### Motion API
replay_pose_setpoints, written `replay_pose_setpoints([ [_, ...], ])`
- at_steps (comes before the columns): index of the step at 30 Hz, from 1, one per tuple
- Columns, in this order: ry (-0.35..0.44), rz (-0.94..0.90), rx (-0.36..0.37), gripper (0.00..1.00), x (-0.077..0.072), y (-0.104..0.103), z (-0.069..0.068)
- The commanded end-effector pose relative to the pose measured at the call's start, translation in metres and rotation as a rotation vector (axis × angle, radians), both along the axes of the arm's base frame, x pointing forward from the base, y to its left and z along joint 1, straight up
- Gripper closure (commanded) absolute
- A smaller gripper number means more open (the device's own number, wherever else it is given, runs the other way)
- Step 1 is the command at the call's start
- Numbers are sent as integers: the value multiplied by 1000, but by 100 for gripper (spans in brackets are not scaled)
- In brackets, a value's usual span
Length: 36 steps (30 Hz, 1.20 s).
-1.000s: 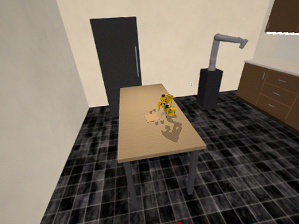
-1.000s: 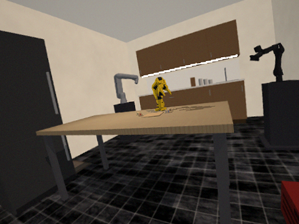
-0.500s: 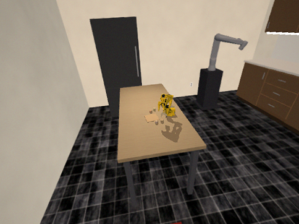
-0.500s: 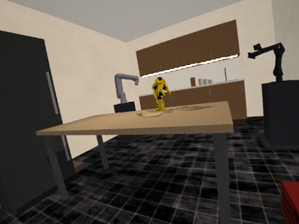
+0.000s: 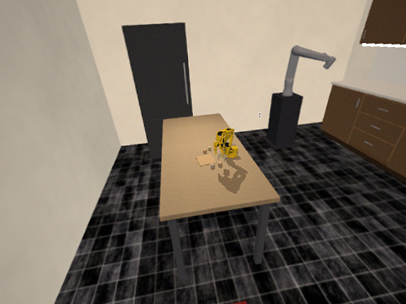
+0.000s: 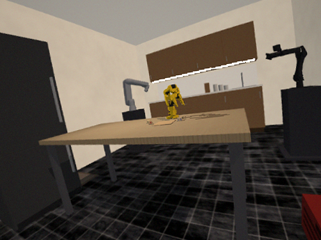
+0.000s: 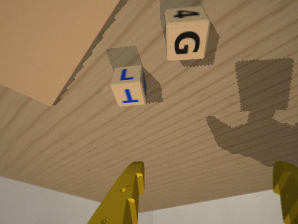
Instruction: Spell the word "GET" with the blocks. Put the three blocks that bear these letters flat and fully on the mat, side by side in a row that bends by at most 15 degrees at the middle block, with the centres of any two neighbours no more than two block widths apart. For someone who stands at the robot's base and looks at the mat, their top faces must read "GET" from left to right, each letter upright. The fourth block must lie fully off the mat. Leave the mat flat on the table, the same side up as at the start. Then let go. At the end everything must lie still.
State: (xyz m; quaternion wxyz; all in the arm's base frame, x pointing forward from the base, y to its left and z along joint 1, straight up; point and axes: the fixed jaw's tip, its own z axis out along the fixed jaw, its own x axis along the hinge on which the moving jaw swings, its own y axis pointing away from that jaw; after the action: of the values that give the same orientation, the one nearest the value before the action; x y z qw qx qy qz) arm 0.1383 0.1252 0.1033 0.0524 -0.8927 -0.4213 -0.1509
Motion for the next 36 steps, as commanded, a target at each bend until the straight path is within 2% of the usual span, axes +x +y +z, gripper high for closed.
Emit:
replay_pose_setpoints([
  [1,9,0,-8,68,3,2,-2],
  [7,129,0,-126,68,-1,-2,-28],
  [12,180,0,-176,68,-3,-4,-39],
  [36,193,-1,-189,68,-3,-6,-42],
])
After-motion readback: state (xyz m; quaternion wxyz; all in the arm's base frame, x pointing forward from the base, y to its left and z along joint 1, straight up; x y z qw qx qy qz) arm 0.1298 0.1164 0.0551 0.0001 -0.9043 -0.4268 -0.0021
